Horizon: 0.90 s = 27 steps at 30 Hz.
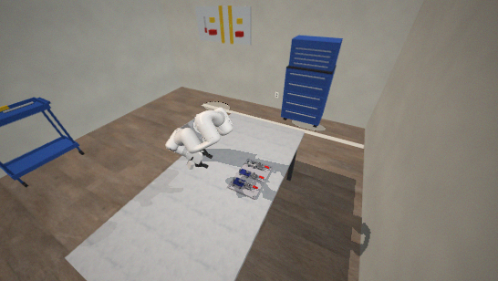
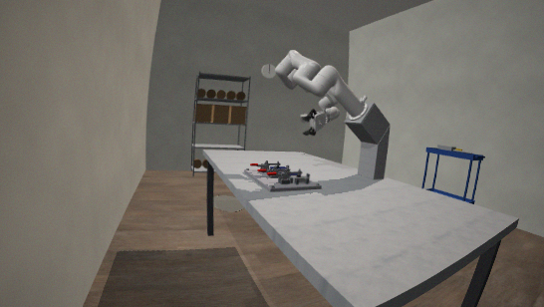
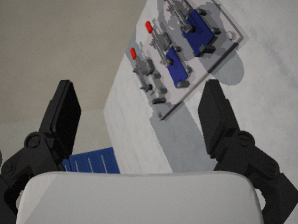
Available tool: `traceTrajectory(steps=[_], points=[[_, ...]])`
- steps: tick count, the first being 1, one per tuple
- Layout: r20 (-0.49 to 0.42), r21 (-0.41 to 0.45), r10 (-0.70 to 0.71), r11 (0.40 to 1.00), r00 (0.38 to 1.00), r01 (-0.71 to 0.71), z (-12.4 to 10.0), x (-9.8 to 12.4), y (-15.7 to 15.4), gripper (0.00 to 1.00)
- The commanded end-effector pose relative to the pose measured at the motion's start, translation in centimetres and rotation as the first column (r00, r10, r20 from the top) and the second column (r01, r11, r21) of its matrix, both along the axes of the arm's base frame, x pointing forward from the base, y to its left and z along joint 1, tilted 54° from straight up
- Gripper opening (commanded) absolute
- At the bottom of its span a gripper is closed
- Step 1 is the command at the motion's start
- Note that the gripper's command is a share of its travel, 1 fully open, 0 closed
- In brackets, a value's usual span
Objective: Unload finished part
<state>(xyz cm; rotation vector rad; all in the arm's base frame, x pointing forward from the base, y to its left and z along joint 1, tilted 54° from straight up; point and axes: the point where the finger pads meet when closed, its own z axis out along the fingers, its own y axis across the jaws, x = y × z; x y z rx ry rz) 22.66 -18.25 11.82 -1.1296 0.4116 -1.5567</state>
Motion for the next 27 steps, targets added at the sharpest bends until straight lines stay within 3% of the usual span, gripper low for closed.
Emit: traceTrajectory(steps=[1,20,27], points=[[0.000,-0.001,-0.001,1.000,1.000,0.001,0.02,-0.03,-0.04,1.00],[-0.003,0.000,0.001,1.000,1.000,-0.001,0.03,-0.03,-0.04,1.00],[-0.095,0.043,0.069,0.997,0.993,-0.065,0.37,0.05,0.00,1.00]])
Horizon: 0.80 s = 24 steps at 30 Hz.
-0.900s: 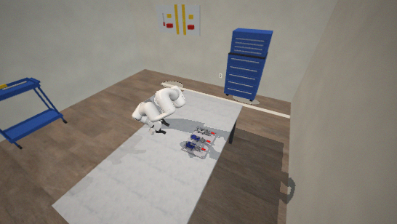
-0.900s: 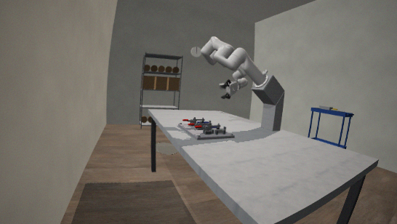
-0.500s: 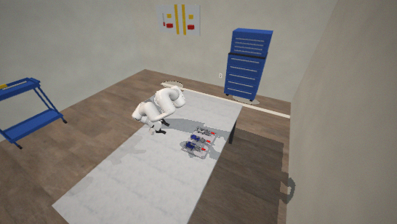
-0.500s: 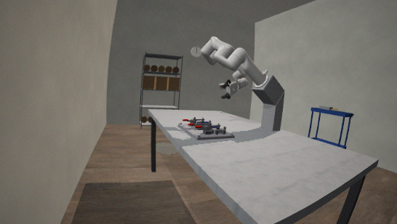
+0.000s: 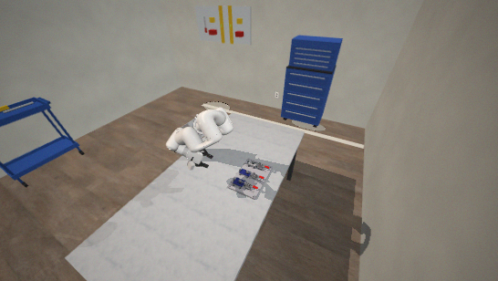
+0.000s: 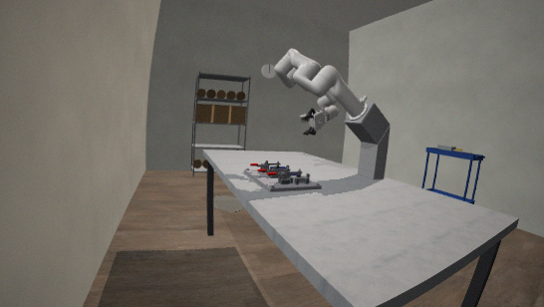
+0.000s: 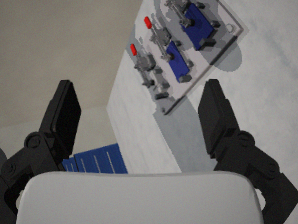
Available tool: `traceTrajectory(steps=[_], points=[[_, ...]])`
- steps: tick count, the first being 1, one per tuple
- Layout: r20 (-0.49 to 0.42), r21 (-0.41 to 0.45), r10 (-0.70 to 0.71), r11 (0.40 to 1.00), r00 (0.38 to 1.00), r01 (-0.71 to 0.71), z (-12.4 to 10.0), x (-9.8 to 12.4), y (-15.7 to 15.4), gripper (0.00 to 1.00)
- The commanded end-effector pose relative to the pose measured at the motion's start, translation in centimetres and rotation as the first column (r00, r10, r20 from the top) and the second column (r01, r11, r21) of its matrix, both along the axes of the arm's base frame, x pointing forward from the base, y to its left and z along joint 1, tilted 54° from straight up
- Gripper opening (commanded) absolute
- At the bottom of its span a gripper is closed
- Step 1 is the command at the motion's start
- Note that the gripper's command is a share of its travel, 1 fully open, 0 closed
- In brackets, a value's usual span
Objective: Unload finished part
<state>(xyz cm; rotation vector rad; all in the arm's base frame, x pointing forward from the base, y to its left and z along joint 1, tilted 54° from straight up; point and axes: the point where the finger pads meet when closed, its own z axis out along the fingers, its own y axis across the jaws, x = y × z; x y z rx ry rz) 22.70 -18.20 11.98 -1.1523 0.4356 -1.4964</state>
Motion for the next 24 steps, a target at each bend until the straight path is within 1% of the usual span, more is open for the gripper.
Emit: traceTrajectory(steps=[1,5,7,9,10,19,21,22,24], points=[[-0.078,0.033,0.051,0.998,0.996,-0.049,0.29,0.02,-0.03,1.00],[-0.214,0.106,0.128,0.989,0.968,-0.107,0.61,-0.02,0.00,1.00],[-0.214,0.106,0.128,0.989,0.968,-0.107,0.61,-0.02,0.00,1.00],[-0.304,0.161,0.171,0.979,0.937,-0.126,0.74,-0.13,-0.01,1.00],[-0.317,0.169,0.176,0.977,0.932,-0.127,0.76,-0.15,-0.02,1.00],[-0.317,0.169,0.176,0.977,0.932,-0.127,0.76,-0.15,-0.02,1.00],[-0.414,0.234,0.214,0.964,0.885,-0.124,0.84,-0.37,-0.09,1.00],[-0.446,0.257,0.226,0.959,0.866,-0.117,0.86,-0.46,-0.13,1.00],[-0.446,0.257,0.226,0.959,0.866,-0.117,0.86,-0.46,-0.13,1.00]])
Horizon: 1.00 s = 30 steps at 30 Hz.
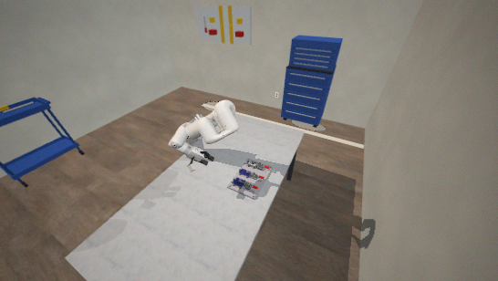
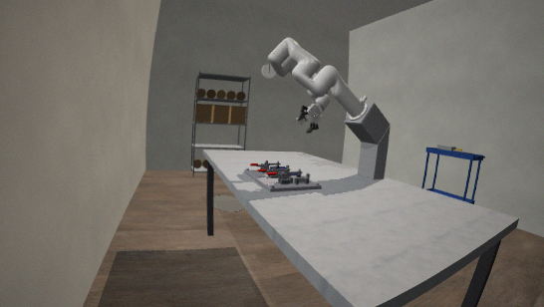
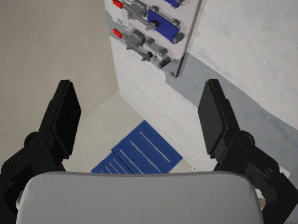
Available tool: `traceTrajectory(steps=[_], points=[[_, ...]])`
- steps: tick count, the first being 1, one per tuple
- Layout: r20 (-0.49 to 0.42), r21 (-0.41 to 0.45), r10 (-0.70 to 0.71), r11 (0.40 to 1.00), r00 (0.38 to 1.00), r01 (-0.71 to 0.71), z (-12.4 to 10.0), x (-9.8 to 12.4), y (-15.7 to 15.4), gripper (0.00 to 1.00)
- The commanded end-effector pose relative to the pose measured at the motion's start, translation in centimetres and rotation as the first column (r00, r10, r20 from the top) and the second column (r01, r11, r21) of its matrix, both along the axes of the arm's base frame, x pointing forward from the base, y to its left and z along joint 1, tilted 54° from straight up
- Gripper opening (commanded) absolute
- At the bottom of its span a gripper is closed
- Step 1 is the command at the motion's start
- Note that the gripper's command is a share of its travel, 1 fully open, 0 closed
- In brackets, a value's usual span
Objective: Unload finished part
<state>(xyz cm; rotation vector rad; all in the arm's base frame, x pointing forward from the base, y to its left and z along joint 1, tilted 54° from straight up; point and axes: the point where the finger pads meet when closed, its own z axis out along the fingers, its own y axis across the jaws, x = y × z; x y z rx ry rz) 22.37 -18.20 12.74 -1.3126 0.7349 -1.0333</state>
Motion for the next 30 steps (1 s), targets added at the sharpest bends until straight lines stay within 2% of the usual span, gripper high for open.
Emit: traceTrajectory(steps=[1,2,11,13,24,26,30], points=[[-0.133,0.055,0.016,0.998,0.991,-0.009,0.1,-0.3,-0.2,1.00],[-0.154,0.065,0.017,0.998,0.988,-0.007,0.1,-0.4,-0.2,1.00],[-0.154,0.065,0.017,0.998,0.988,-0.007,0.1,-0.4,-0.2,1.00],[-0.281,0.125,0.018,0.992,0.959,0.018,0.1,-0.8,-0.5,1.00],[-0.282,0.125,0.018,0.992,0.959,0.018,0.1,-0.8,-0.5,1.00],[-0.403,0.180,0.008,0.981,0.915,0.070,0.0,-1.4,-0.8,1.00],[-0.403,0.180,0.008,0.981,0.915,0.070,0.0,-1.4,-0.8,1.00]])
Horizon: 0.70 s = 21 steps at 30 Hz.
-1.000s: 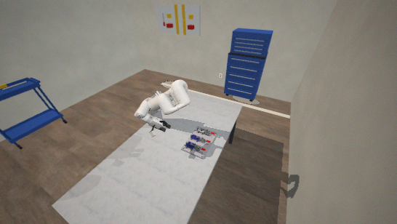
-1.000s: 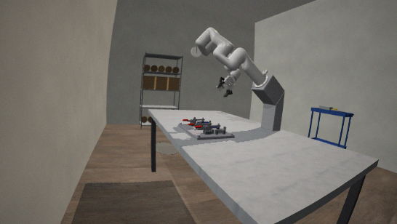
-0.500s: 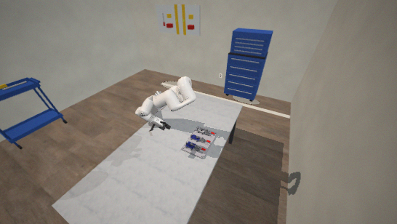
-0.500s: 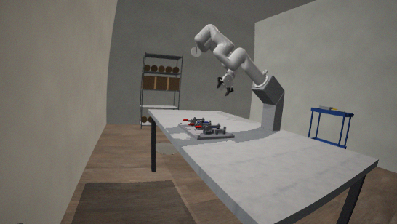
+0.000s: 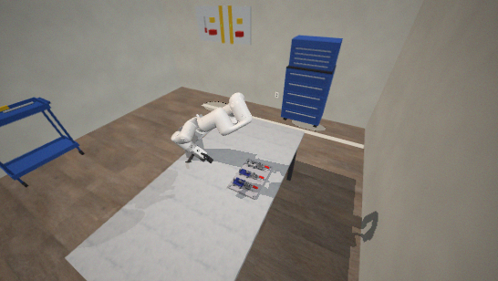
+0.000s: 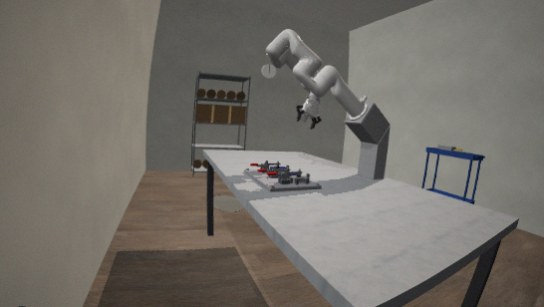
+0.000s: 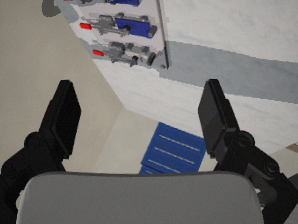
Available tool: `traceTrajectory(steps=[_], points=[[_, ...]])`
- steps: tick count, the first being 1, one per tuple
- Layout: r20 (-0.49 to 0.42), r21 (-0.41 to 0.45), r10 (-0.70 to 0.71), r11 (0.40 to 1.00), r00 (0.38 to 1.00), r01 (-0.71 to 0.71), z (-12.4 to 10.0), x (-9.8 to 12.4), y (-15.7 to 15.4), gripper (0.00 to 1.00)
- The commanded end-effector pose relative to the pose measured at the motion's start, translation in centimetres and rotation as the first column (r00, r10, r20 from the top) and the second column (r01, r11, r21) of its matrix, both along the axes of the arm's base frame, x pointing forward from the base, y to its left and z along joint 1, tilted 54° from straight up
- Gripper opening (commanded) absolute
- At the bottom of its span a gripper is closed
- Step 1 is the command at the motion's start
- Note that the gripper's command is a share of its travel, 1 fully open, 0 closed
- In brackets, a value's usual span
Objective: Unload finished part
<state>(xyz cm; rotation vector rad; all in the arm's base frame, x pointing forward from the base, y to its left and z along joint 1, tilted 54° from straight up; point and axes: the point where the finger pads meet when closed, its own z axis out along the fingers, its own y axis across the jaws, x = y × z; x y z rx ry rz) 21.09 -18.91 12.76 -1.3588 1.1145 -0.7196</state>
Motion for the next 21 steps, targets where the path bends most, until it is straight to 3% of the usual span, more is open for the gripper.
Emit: traceTrajectory(steps=[1,6,8,21], points=[[-0.027,0.010,-0.003,1.000,1.000,0.004,0.00,-0.08,-0.07,1.00],[-0.028,0.010,-0.003,1.000,1.000,0.004,0.00,-0.08,-0.07,1.00],[-0.151,0.066,-0.049,0.996,0.987,0.059,-0.08,-0.73,-0.48,1.00],[-0.151,0.066,-0.049,0.996,0.987,0.059,-0.08,-0.73,-0.48,1.00]])
